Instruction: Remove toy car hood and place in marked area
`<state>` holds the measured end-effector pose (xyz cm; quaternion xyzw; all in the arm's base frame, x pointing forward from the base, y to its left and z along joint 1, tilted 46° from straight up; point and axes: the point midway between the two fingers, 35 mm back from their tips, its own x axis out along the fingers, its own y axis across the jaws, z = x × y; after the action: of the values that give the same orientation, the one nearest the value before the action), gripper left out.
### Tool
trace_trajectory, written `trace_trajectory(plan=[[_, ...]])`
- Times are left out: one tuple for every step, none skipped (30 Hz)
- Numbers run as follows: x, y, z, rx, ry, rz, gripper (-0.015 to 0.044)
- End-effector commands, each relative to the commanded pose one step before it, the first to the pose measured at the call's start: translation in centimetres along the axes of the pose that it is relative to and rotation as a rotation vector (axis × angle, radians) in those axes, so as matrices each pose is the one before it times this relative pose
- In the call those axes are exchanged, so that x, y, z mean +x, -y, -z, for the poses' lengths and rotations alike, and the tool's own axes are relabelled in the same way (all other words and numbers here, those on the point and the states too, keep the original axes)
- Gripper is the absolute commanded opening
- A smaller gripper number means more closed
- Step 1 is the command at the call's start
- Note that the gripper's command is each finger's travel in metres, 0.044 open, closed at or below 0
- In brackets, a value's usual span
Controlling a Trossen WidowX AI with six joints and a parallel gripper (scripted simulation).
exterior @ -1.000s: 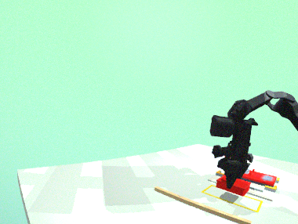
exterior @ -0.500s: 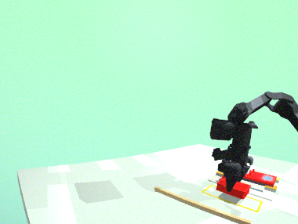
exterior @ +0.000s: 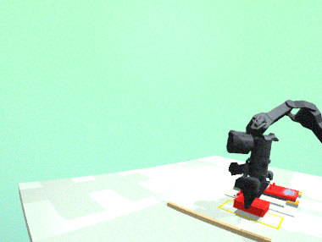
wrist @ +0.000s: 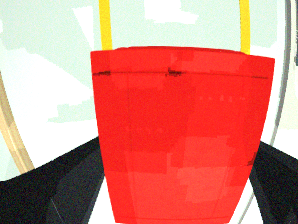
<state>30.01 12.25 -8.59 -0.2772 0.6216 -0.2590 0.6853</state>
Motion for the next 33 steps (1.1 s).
trace_trajectory(plan=[[0.305,0.092,0.138,-0.0071,0.00029,0.00609,0.0000],[0.049,0.001,0.000,0.0000,0.00001,0.00002,0.0000],[0.049,0.001,0.000,0.0000,0.00001,0.00002,0.0000],[0.049,0.001,0.000,0.0000,0.00001,0.00002,0.0000],[0.049,0.001,0.000,0.0000,0.00001,0.00002,0.0000],[0.049,0.001,0.000,0.0000,0.00001,0.00002,0.0000],[0.049,0.001,0.000,0.0000,0.00001,0.00002,0.0000],[0.049,0.001,0.000,0.0000,0.00001,0.00002,0.0000],[0.049,0.001,0.001,0.0000,0.00001,0.00003,0.0000],[0.049,0.001,0.001,0.0000,0.00001,0.00003,0.0000],[0.049,0.001,0.001,0.0000,0.00001,0.00003,0.0000],[0.049,0.001,0.001,0.0000,0.00001,0.00003,0.0000],[0.049,0.001,0.001,0.0000,0.00000,0.00003,0.0000],[0.049,0.001,0.001,0.0000,0.00000,0.00003,0.0000],[0.049,0.001,0.001,0.0000,0.00000,0.00003,0.0000],[0.049,0.001,0.001,0.0000,0.00000,0.00003,0.0000],[0.049,0.001,0.001,0.0000,0.00000,0.00003,0.0000],[0.049,0.001,0.001,0.0000,0.00000,0.00003,0.0000],[0.049,0.001,0.001,0.0000,0.00000,0.00003,0.0000],[0.049,0.001,0.001,0.0000,0.00000,0.00003,0.0000],[0.049,0.002,0.001,0.0000,0.00000,0.00003,0.0000],[0.049,0.002,0.001,0.0000,0.00000,0.00003,0.0000],[0.049,0.002,0.002,0.0000,0.00000,0.00003,0.0000],[0.049,0.002,0.002,0.0000,0.00000,0.00004,0.0000],[0.040,0.001,0.001,0.0000,0.00000,0.00003,0.0000],[0.024,0.001,0.001,0.0000,0.00000,0.00002,0.0000],[0.008,0.000,0.000,0.0000,0.00000,0.00001,0.0000],[-0.197,-0.089,-0.146,0.0071,-0.00034,-0.00592,0.0026],[0.000,0.000,0.000,0.0000,0.00000,0.00000,0.0052],[0.000,0.000,0.000,0.0000,0.00000,0.00000,0.0079],[0.000,0.000,0.000,0.0000,0.00000,0.00000,0.0105],[0.000,0.000,0.000,0.0000,0.00000,0.00000,0.0131],[0.000,0.000,0.000,0.0000,0.00000,0.00000,0.0157]])
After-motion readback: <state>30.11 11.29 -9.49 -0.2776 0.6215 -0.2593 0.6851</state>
